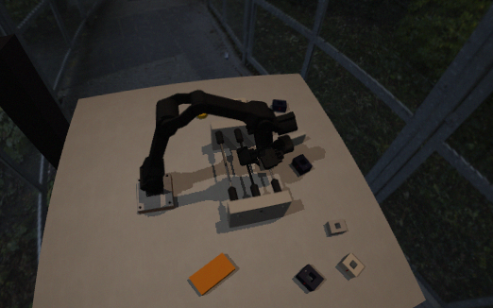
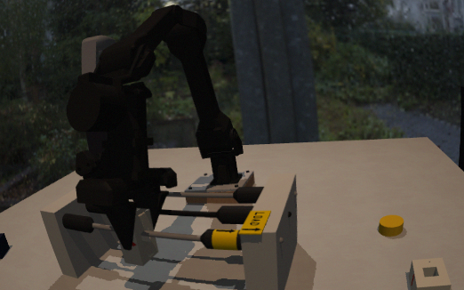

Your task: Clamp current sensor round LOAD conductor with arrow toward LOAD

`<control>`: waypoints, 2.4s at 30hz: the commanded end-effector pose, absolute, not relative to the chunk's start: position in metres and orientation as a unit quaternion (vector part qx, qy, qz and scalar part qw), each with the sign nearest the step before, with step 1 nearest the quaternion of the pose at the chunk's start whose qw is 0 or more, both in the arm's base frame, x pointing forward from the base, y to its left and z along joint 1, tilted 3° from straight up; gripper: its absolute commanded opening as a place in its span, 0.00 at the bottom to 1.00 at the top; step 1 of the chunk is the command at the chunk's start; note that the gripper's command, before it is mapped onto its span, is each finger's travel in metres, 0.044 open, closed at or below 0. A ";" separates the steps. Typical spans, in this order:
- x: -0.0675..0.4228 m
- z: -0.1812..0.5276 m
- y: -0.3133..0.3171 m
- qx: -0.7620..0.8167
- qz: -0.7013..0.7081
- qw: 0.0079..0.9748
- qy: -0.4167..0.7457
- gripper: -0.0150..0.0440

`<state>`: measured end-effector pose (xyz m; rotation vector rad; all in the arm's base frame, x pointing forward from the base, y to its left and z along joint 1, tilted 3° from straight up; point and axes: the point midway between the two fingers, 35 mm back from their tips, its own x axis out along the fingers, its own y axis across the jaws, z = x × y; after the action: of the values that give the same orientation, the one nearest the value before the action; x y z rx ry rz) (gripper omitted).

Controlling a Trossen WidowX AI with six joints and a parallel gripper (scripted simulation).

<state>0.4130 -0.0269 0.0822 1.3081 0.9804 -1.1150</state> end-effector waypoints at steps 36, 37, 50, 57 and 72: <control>0.413 0.082 -0.027 0.552 -0.471 0.549 0.414 0.72; 0.413 0.082 -0.027 0.552 -0.471 0.549 0.414 0.72; 0.413 0.082 -0.027 0.553 -0.471 0.549 0.414 0.68; 0.413 0.082 -0.027 0.553 -0.471 0.549 0.414 0.60; 0.413 0.082 -0.027 0.553 -0.470 0.550 0.413 0.37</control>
<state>0.4133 -0.0269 0.0816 1.3084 0.9799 -1.1144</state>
